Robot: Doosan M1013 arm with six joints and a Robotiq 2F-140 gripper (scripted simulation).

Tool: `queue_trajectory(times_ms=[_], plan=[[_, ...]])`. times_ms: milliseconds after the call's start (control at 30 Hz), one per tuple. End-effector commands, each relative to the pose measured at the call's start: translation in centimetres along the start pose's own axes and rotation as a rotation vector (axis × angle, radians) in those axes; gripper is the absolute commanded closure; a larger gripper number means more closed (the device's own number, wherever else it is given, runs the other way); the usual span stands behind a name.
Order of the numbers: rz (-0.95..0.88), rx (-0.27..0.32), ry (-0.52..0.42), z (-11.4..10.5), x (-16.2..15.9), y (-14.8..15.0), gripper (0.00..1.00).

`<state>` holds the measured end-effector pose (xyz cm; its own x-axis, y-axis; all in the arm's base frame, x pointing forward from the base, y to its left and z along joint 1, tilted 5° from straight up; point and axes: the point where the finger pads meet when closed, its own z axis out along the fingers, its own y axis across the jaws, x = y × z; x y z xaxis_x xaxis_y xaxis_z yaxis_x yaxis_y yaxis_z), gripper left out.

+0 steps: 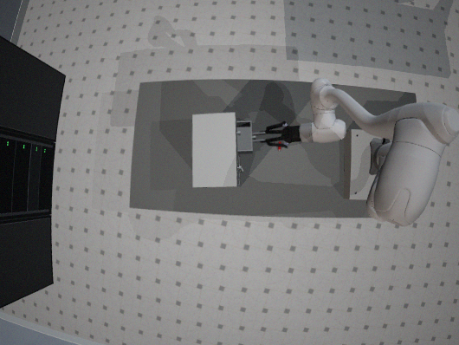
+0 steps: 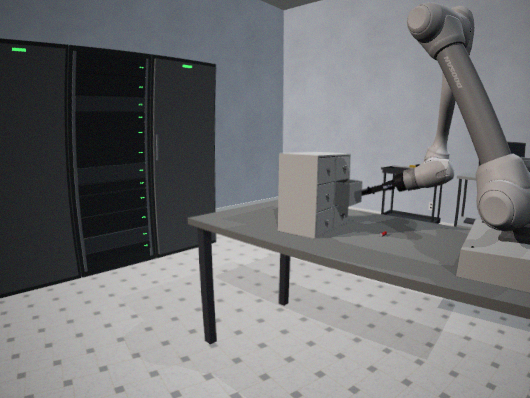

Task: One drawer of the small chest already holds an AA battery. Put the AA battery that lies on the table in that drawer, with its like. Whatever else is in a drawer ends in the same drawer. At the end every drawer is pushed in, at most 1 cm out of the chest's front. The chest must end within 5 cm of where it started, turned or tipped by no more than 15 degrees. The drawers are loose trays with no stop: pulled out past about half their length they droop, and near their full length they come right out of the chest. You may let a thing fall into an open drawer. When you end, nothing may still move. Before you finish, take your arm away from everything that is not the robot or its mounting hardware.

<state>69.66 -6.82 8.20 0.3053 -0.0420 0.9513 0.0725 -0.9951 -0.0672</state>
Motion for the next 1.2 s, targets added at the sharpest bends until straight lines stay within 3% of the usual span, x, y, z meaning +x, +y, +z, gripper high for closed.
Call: queue_trajectory(times_ms=[0, 267, 667, 1067, 1167], plan=[[0.0, 0.0, 0.0, 0.0, 0.0, 0.0, 0.8], [0.0, 0.0, 0.0, -0.4, -0.1, 0.0, 0.8], [0.0, 0.0, 0.0, -4.4, -1.6, 0.0, 0.8], [0.0, 0.0, 0.0, -5.9, -1.7, 0.0, 0.8], [0.0, 0.0, 0.0, -7.5, -1.6, 0.0, 0.8]])
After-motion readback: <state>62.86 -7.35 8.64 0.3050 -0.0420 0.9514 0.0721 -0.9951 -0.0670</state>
